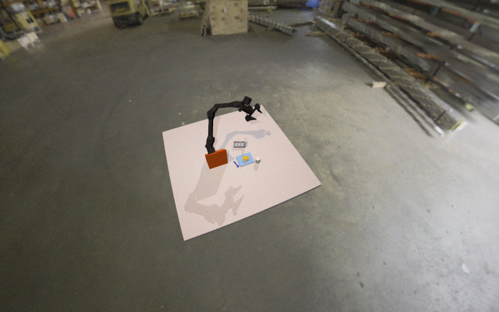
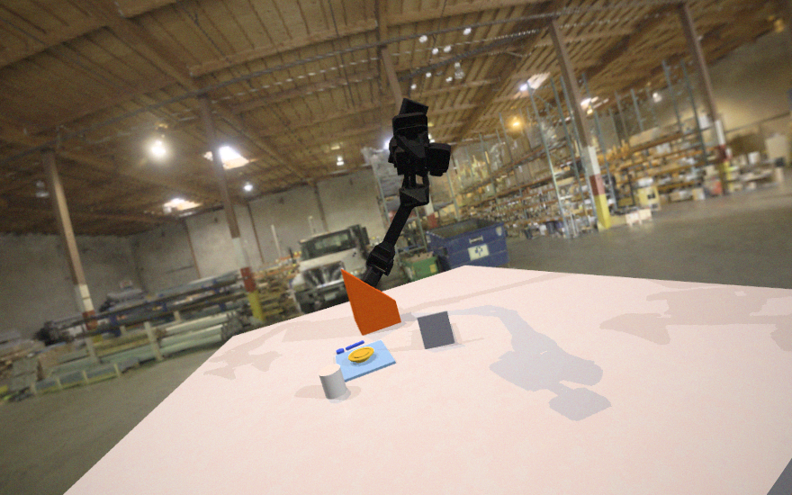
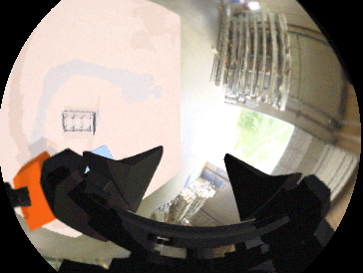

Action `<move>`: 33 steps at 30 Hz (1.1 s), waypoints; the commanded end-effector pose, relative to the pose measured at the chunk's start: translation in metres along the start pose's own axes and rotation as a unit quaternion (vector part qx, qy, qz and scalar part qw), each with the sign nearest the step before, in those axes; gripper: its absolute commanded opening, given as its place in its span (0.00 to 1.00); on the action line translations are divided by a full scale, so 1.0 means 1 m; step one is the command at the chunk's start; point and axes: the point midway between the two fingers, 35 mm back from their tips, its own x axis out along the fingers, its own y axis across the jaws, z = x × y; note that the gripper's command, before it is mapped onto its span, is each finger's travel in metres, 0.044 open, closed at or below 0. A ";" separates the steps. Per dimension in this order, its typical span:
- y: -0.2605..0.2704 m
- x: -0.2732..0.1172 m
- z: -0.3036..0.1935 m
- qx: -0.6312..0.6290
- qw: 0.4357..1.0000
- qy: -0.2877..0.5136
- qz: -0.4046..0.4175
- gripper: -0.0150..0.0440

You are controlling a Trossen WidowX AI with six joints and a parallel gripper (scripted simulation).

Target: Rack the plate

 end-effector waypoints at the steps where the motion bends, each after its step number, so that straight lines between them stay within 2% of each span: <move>1: 0.016 0.009 -0.029 0.053 0.998 0.026 0.034 0.93; 17: 0.091 0.024 -0.121 0.263 0.943 0.119 0.166 0.93; 33: 0.172 0.013 -0.179 0.455 0.819 0.204 0.284 0.93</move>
